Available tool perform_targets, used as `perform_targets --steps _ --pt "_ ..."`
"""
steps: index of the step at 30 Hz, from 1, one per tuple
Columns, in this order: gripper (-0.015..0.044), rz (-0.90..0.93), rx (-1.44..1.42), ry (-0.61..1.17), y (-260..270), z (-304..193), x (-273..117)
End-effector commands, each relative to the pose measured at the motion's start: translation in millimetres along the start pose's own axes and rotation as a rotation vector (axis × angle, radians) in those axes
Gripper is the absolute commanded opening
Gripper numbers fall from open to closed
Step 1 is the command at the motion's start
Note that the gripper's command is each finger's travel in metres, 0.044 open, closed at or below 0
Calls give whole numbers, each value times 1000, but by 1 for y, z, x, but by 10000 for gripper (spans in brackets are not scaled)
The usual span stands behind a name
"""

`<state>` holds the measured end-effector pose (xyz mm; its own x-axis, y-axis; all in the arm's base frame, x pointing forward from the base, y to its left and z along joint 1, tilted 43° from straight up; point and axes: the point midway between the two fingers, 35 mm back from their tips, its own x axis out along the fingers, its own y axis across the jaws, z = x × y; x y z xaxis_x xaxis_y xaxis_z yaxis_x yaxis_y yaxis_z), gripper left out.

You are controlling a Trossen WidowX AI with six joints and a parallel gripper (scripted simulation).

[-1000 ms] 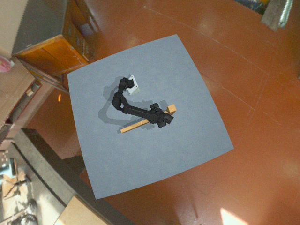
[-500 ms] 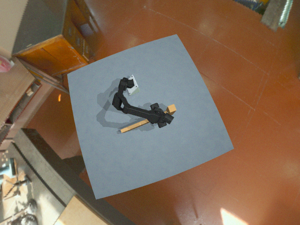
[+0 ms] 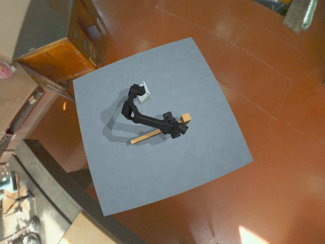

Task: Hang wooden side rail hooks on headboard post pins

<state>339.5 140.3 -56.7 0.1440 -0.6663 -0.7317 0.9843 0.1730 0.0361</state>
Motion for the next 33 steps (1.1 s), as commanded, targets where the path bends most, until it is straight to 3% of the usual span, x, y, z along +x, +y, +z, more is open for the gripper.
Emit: perform_targets --steps 1,33 --pt "0 9 -1 5 0 -3 -2" --pt "0 9 -1 5 0 -3 4"
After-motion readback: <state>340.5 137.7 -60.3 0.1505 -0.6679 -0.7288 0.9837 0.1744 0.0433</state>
